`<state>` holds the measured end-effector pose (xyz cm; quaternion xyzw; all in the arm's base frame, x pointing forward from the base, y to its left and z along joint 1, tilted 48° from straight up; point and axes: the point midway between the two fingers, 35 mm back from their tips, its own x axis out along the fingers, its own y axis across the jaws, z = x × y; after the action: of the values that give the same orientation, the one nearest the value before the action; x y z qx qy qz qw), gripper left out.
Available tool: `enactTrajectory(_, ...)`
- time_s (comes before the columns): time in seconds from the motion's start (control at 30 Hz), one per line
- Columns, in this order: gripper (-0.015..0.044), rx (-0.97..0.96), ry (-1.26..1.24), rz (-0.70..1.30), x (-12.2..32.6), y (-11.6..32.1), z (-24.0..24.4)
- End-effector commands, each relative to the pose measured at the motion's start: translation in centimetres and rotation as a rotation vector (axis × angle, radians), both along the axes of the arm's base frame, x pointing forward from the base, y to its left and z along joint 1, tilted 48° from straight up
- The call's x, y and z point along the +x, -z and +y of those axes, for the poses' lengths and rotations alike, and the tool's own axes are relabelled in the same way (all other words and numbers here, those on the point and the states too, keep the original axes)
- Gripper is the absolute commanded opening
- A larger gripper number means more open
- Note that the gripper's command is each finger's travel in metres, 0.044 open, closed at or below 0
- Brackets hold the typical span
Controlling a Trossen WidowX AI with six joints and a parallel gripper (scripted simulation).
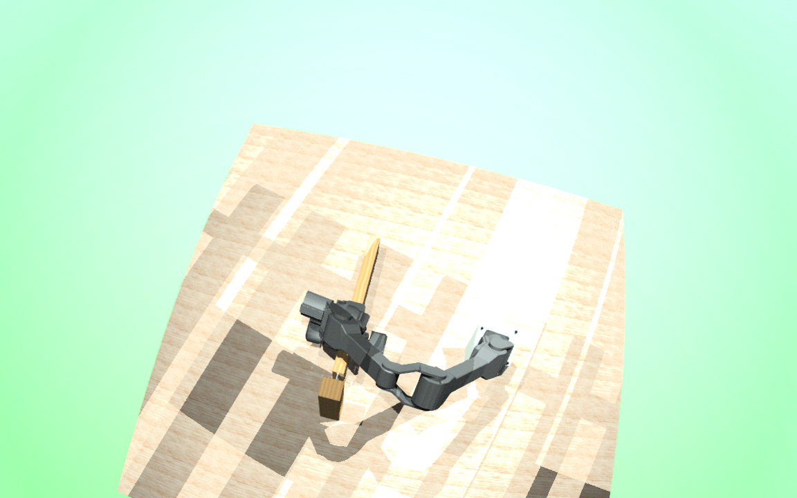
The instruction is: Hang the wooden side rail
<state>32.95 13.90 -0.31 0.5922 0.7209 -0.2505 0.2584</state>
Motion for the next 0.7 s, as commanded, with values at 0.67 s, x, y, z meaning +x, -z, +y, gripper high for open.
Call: enactTrajectory(0.67,0.0000,-0.001,0.008,-0.001,0.20,-0.37,0.03)
